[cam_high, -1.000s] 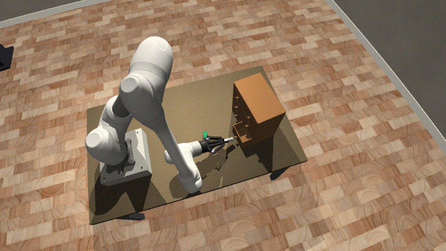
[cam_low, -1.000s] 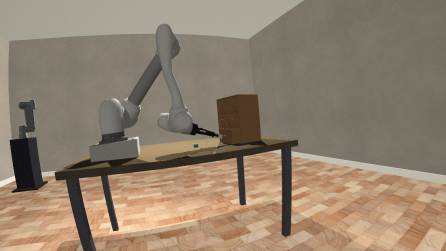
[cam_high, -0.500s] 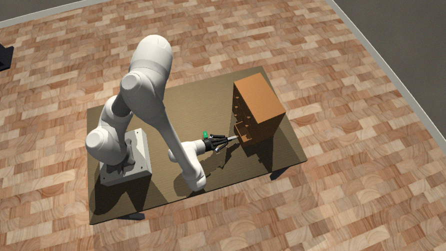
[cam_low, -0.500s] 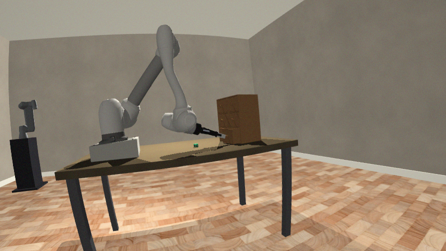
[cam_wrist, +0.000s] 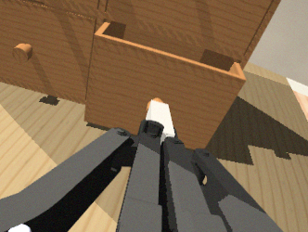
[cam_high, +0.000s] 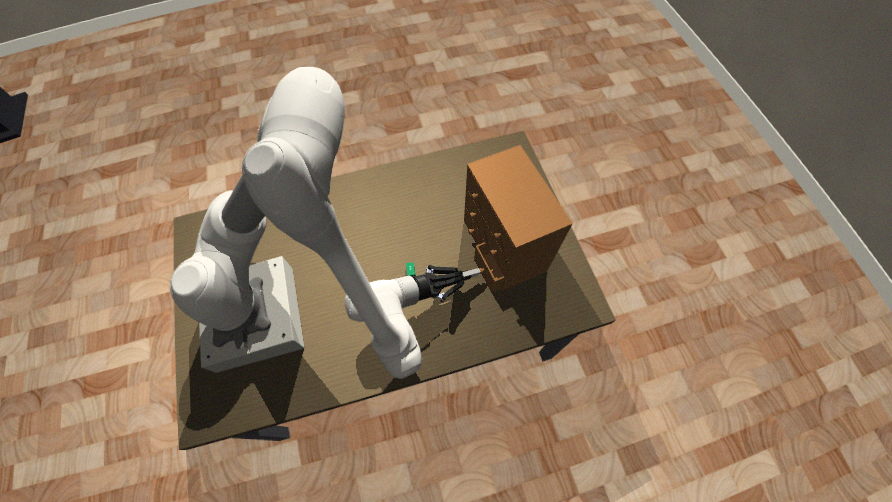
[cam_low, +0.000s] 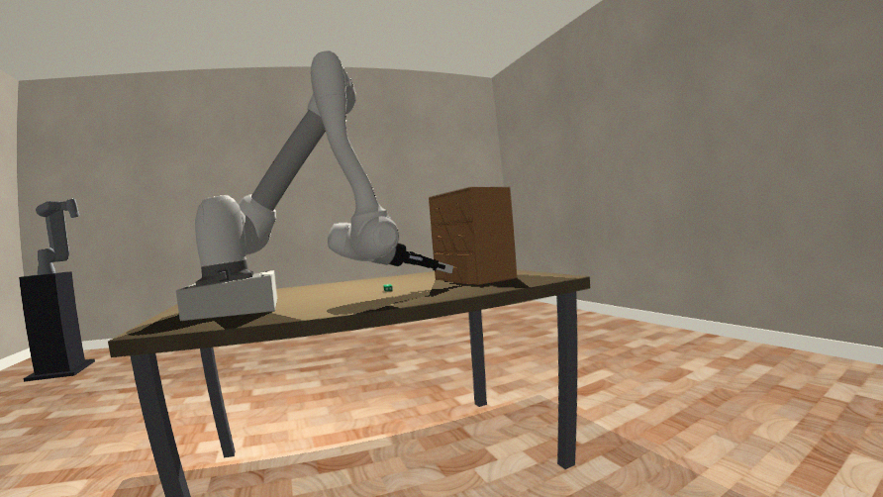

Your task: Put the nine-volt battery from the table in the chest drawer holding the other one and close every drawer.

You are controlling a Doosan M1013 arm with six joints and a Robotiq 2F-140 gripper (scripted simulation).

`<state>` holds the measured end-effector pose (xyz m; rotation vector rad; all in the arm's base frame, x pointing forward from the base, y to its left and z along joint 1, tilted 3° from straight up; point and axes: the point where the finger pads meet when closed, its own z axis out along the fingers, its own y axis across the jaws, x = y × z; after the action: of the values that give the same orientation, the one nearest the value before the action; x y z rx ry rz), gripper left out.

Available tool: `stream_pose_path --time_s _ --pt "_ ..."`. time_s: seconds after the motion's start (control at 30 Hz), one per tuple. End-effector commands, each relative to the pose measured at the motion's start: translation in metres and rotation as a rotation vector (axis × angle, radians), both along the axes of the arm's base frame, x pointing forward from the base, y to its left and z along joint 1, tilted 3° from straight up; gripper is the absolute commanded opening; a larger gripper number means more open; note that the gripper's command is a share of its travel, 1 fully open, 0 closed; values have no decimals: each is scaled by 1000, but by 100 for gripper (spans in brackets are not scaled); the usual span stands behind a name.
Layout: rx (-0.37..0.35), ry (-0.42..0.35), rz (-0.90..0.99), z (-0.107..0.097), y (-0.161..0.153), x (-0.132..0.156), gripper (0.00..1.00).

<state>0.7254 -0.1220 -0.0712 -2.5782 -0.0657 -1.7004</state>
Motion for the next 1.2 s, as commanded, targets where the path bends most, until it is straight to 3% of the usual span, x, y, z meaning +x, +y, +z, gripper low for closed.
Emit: stream_pose_path --time_s 0.0,1.17 --pt "0 0 0 0 0 4 0" --pt "0 0 0 -2 2 32 0"
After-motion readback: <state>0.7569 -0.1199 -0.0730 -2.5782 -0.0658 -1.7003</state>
